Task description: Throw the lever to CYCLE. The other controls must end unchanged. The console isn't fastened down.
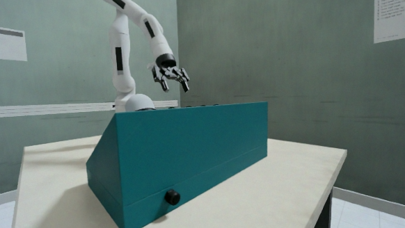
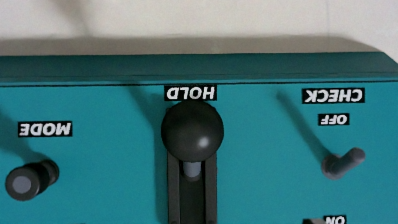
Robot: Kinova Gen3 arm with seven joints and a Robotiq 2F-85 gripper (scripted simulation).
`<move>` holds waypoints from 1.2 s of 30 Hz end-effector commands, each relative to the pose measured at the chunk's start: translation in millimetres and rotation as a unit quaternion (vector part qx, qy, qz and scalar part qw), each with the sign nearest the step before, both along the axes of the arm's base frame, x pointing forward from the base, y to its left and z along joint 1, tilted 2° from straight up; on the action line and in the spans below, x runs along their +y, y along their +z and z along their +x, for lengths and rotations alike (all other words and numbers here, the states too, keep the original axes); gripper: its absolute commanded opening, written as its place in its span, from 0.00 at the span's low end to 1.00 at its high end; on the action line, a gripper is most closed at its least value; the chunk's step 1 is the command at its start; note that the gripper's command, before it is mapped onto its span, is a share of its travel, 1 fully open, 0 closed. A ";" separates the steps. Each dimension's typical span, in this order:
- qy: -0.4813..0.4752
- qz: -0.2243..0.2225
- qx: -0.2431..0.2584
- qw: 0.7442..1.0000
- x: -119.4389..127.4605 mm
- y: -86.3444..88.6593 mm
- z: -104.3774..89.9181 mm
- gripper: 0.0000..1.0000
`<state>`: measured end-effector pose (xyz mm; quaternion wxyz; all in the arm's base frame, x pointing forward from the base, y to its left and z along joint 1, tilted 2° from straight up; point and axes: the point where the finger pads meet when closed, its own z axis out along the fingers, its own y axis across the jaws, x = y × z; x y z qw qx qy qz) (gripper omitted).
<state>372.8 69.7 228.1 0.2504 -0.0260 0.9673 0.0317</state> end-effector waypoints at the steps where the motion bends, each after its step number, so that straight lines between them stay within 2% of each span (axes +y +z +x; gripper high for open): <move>1: 0.000 0.001 -0.001 1.000 0.2 0.4 0.6 1.00; 2: 0.000 0.001 -0.001 1.000 0.2 0.4 0.6 1.00; 3: 0.000 0.001 -0.001 1.000 0.2 0.4 0.6 0.77; 36: 0.000 0.001 -0.001 1.000 0.2 0.4 0.6 0.77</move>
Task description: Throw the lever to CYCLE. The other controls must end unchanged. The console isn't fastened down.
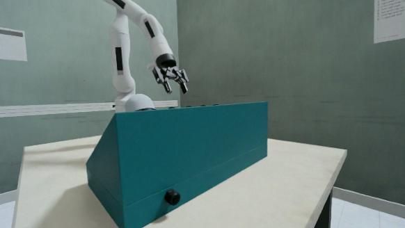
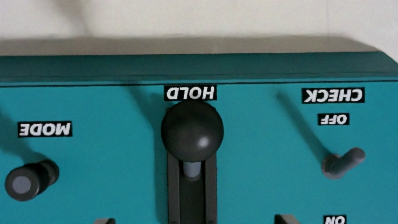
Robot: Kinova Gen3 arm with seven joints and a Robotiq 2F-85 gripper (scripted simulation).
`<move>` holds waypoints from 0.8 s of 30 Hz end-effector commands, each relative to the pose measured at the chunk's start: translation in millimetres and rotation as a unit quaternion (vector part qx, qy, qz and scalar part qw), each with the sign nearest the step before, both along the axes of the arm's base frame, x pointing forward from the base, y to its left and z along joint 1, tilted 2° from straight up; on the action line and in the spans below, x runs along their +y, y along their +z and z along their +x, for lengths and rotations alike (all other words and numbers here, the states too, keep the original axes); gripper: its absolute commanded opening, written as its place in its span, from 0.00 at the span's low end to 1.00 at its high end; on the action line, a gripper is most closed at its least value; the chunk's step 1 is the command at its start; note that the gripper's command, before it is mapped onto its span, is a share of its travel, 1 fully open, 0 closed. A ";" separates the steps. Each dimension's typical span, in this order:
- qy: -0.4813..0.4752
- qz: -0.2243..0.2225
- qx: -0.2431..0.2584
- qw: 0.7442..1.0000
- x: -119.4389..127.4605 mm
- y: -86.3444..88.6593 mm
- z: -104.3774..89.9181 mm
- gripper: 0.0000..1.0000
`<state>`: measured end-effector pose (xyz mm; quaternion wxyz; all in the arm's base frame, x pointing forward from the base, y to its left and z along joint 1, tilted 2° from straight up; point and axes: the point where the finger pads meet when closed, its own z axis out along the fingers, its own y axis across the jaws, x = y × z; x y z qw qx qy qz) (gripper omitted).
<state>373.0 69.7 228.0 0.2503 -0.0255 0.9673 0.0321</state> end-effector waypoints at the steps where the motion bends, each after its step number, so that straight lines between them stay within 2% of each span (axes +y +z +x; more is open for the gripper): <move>1: 0.000 0.000 -0.001 1.000 0.1 0.4 0.3 0.77; 14: -0.005 -0.006 -0.001 1.000 -1.4 -18.7 -32.7 0.77; 24: -0.005 -0.006 -0.001 1.000 -1.4 -19.2 -33.5 0.77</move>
